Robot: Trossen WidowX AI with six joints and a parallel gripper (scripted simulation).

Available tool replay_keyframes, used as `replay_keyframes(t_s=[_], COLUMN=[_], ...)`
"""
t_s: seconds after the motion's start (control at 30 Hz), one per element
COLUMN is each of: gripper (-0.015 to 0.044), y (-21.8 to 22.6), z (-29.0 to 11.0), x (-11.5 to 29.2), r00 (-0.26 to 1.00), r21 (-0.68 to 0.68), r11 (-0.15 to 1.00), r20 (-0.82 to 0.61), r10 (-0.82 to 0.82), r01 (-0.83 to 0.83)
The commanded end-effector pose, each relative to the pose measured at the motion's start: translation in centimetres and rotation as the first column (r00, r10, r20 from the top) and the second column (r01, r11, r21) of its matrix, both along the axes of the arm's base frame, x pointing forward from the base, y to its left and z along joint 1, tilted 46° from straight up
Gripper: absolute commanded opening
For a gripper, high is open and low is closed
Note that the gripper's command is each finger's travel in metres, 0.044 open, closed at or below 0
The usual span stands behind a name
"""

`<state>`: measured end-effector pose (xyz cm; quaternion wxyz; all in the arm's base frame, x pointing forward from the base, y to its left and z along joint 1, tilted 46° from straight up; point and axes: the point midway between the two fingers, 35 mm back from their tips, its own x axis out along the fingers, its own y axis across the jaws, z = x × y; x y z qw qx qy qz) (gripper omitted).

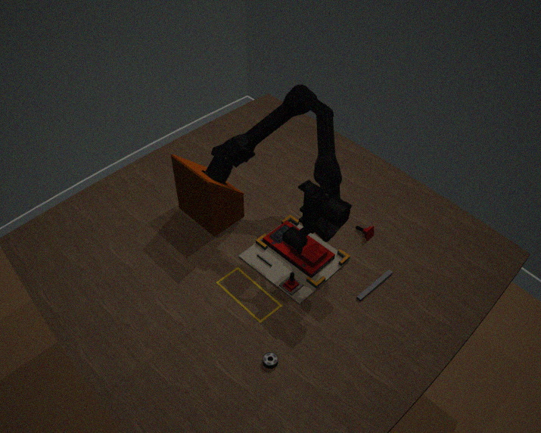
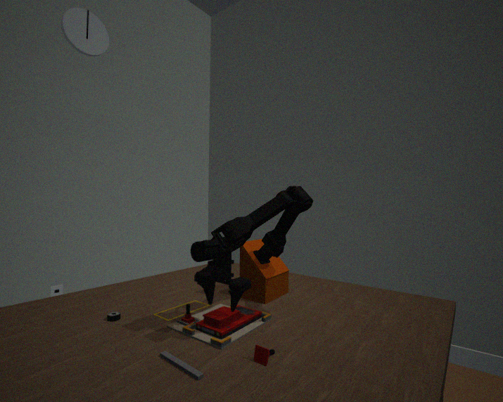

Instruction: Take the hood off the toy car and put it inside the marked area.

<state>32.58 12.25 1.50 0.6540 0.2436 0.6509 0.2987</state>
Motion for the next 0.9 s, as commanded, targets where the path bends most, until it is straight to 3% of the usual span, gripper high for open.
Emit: replay_keyframes(t_s=[0.0, 0.87], gripper=[0.044, 0.044], y=[0.4, 1.5], z=[-0.4, -1.4], x=[-0.2, -0.3], r00=[1.0, 1.0], r21=[0.006, 0.008], r11=[1.0, 1.0], r20=[-0.008, -0.008], r10=[0.0, 0.0], r01=[0.0, 0.0])
